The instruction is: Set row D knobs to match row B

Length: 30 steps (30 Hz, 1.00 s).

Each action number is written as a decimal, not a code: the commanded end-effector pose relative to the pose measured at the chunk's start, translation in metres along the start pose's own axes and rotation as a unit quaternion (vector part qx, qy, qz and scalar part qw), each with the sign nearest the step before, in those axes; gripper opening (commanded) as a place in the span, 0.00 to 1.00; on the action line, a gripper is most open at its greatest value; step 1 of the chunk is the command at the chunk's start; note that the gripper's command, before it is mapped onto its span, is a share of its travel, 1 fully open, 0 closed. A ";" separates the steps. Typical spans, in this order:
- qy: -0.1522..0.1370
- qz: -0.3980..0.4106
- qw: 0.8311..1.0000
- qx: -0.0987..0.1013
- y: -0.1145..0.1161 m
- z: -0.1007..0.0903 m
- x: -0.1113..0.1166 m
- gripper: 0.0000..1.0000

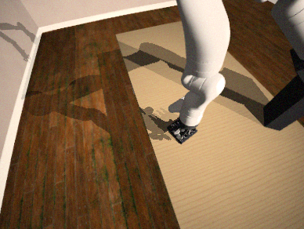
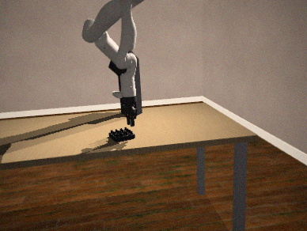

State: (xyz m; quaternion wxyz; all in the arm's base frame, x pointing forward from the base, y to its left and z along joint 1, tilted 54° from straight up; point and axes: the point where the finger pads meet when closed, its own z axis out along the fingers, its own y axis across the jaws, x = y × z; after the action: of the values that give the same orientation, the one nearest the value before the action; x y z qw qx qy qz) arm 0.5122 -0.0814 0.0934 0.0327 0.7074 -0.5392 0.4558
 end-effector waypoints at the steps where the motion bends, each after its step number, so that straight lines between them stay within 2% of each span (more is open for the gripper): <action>1: -0.001 0.000 1.000 0.001 -0.001 -0.002 -0.001 1.00; 6: -0.001 0.000 1.000 0.001 -0.001 -0.018 -0.001 1.00; 15: -0.001 0.000 1.000 0.001 0.000 -0.074 -0.001 1.00; 17: -0.001 0.000 1.000 0.001 0.000 -0.074 -0.001 1.00; 24: -0.001 0.000 1.000 0.001 0.000 -0.106 0.000 1.00; 30: -0.001 0.000 1.000 0.001 0.000 -0.113 0.000 1.00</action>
State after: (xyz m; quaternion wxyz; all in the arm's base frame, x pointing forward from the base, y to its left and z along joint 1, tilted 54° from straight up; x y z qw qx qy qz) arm 0.4436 -0.0294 0.1578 0.0381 0.7032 -0.5441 0.4561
